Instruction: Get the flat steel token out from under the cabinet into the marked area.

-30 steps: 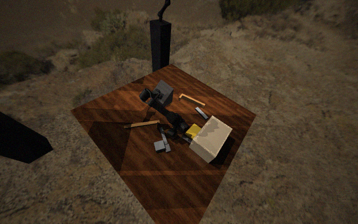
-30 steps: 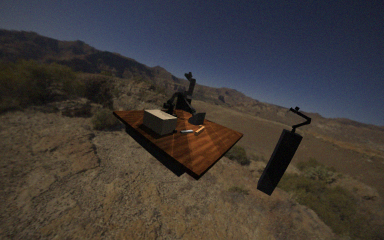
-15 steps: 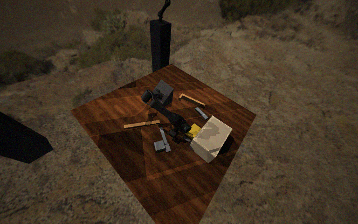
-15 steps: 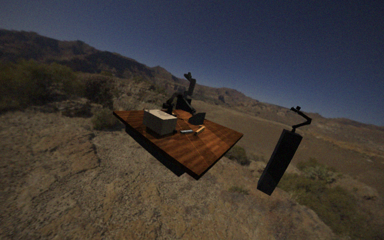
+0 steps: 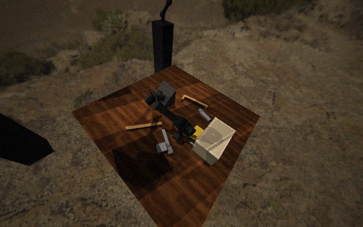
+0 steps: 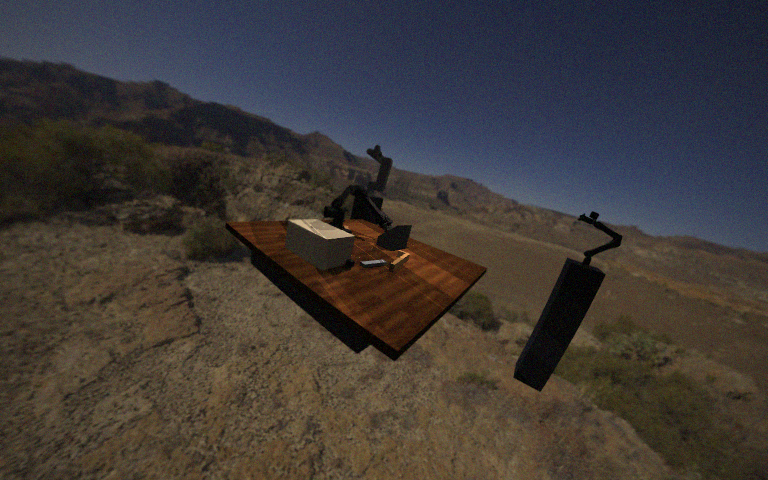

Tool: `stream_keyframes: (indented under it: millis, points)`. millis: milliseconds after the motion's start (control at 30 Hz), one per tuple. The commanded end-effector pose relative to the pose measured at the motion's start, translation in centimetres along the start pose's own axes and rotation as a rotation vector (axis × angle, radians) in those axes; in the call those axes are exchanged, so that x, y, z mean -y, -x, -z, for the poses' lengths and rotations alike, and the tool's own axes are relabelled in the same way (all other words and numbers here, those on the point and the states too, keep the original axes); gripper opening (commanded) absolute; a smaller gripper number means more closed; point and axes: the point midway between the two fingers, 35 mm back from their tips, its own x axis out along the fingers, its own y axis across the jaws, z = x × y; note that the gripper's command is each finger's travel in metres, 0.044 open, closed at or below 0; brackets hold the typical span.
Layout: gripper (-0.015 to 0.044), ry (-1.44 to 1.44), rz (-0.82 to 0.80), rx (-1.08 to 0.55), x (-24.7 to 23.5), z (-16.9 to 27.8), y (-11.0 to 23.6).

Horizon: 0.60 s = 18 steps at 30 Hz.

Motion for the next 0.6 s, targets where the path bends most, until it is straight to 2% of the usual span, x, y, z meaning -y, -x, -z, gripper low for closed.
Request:
stream_keyframes:
  millis: [0,567]
  points:
    - [0.0000,-0.004,0.002,0.002,0.0,-0.6,0.0]
    - [0.0000,-0.005,0.001,0.003,-1.3,-1.3,-0.2]
